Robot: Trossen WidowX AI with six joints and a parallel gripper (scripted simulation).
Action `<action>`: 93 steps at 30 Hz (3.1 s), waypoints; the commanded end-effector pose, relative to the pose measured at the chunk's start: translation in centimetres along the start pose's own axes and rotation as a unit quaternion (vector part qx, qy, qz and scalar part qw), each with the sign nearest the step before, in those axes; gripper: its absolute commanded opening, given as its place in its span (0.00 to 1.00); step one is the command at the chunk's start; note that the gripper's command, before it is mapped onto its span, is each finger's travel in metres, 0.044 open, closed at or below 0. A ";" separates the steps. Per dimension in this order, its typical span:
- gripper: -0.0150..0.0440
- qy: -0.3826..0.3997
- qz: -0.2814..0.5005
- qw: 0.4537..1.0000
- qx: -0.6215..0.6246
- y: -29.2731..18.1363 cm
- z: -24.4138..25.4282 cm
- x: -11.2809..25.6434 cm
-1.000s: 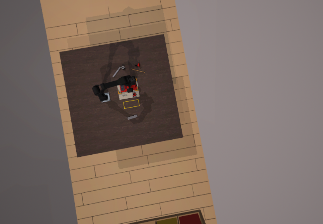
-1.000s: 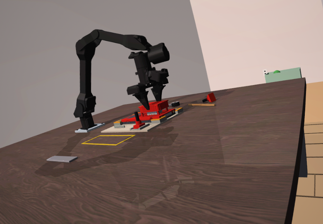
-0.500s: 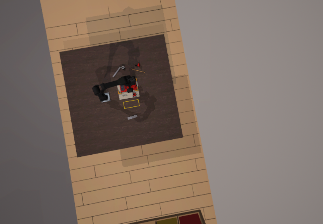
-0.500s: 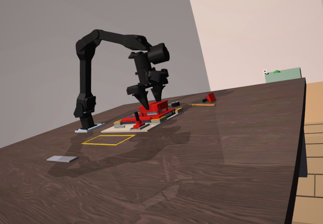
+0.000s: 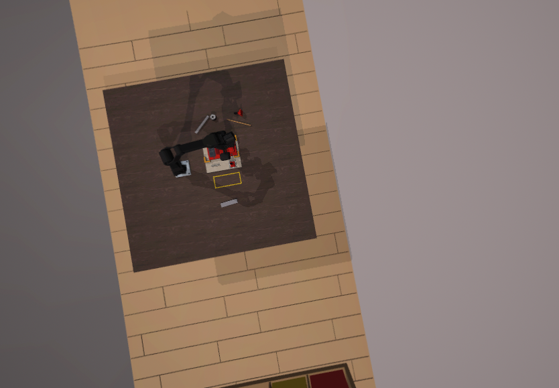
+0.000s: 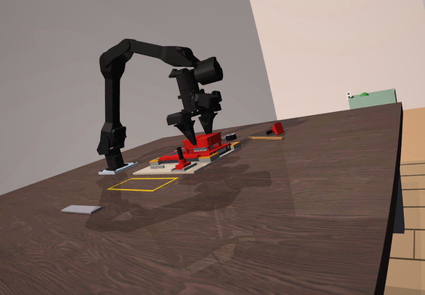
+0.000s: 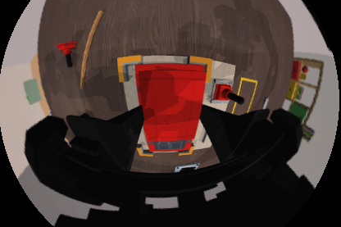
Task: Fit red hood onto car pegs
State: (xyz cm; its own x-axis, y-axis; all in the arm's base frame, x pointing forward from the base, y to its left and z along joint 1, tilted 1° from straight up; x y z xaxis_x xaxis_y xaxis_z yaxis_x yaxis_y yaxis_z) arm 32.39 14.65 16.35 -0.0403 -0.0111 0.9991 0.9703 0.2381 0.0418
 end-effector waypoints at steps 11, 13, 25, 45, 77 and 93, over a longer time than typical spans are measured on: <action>0.25 0.000 0.001 1.000 0.002 0.0 0.0 -0.9; 0.25 0.000 0.001 1.000 0.003 0.0 0.0 -1.0; 0.25 0.000 0.002 1.000 0.002 0.0 0.0 -1.3; 0.25 0.000 0.002 1.000 0.001 0.0 0.0 -1.4; 0.97 0.001 -0.008 1.000 0.000 0.1 0.0 -0.5; 1.00 -0.004 0.003 1.000 0.000 0.4 0.2 6.2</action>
State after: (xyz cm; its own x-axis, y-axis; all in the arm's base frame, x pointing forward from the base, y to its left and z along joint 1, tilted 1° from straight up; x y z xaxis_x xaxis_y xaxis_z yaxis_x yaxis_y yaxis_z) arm 32.59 14.87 20.94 -0.0354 -0.0084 0.9993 0.9694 0.2429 0.0364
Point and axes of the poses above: the point midway between the two fingers, 35 mm back from their tips, its own x axis back along the fingers, its own z axis across the jaws, y = z × x, the point moved 8 cm from there along x, back along the fingers, and after that the axes turned 3 degrees about x, right-handed, at the moved point
